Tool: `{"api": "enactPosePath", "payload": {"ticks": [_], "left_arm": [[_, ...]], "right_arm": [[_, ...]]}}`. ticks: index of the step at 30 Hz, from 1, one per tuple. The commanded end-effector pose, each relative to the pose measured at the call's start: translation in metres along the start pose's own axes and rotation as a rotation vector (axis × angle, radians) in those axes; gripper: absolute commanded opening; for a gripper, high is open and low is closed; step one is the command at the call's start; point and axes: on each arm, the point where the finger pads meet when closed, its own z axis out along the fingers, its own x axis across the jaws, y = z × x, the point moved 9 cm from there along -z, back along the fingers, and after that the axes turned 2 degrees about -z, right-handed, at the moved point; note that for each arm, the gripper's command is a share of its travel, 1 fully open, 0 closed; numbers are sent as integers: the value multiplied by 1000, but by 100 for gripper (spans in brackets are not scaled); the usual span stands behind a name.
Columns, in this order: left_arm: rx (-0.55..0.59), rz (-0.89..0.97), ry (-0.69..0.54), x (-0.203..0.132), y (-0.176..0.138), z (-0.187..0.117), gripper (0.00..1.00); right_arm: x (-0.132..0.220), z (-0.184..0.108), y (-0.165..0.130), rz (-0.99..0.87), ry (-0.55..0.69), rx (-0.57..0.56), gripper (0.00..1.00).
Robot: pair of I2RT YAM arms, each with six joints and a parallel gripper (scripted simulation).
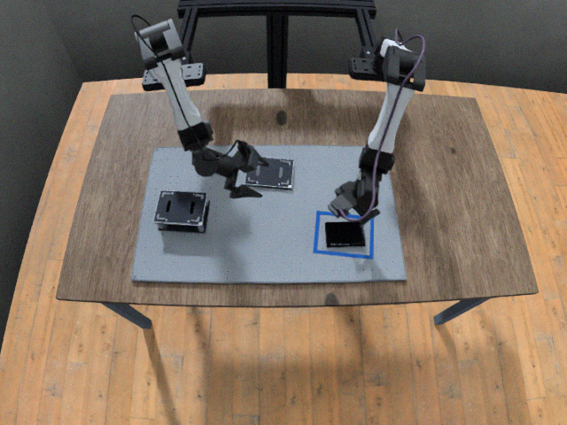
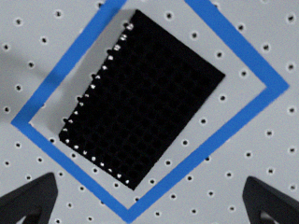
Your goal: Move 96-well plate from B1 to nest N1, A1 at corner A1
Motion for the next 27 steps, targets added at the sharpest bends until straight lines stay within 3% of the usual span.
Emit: {"api": "enactPosePath", "payload": {"ticks": [1,12,27], "left_arm": [[121,230,-95,0,4,12,100],[194,547,-148,14,26,38,100],[183,584,-136,18,33,61,100]], "right_arm": [[-12,-1,11,-46,-10,-36,100],[-21,12,-11,5,-40,-13,100],[-26,23,-29,47,-34,-20,100]]}}
